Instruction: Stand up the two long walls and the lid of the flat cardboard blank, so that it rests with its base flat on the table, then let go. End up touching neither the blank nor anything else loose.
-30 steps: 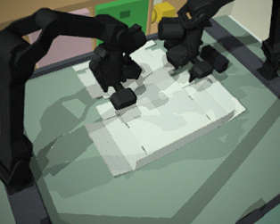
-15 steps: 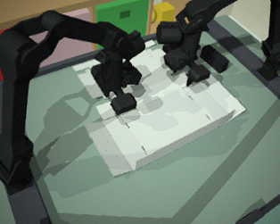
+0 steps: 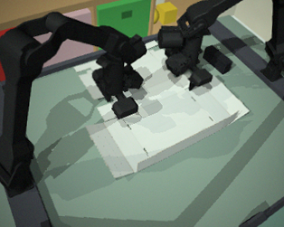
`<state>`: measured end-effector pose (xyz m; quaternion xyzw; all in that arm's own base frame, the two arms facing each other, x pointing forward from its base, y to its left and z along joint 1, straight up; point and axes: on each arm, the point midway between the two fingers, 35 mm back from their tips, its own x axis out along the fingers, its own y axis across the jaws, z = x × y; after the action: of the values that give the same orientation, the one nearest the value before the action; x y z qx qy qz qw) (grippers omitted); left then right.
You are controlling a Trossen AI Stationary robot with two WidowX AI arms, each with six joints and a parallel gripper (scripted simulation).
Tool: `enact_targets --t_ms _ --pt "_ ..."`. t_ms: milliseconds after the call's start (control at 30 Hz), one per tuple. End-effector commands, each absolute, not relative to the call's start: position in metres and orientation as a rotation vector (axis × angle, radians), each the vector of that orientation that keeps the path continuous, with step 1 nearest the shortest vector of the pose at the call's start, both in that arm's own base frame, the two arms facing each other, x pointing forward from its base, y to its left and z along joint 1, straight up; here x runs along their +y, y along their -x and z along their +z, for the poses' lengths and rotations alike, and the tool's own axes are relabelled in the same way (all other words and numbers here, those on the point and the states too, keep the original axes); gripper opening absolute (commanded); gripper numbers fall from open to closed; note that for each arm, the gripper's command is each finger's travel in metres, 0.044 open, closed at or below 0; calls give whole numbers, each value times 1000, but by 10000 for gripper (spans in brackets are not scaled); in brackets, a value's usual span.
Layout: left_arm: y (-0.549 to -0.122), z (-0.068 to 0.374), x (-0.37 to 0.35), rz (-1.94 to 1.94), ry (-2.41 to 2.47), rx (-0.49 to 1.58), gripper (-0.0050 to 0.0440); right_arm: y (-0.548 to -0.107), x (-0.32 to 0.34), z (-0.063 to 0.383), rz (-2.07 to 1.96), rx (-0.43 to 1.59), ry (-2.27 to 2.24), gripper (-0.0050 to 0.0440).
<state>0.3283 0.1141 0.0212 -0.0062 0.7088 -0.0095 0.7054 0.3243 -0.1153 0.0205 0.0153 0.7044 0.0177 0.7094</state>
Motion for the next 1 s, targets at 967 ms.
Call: enact_targets --t_ms 967 --pt "-333 21 102 -20 9 1553 291 -327 -107 21 30 1541 -26 284"
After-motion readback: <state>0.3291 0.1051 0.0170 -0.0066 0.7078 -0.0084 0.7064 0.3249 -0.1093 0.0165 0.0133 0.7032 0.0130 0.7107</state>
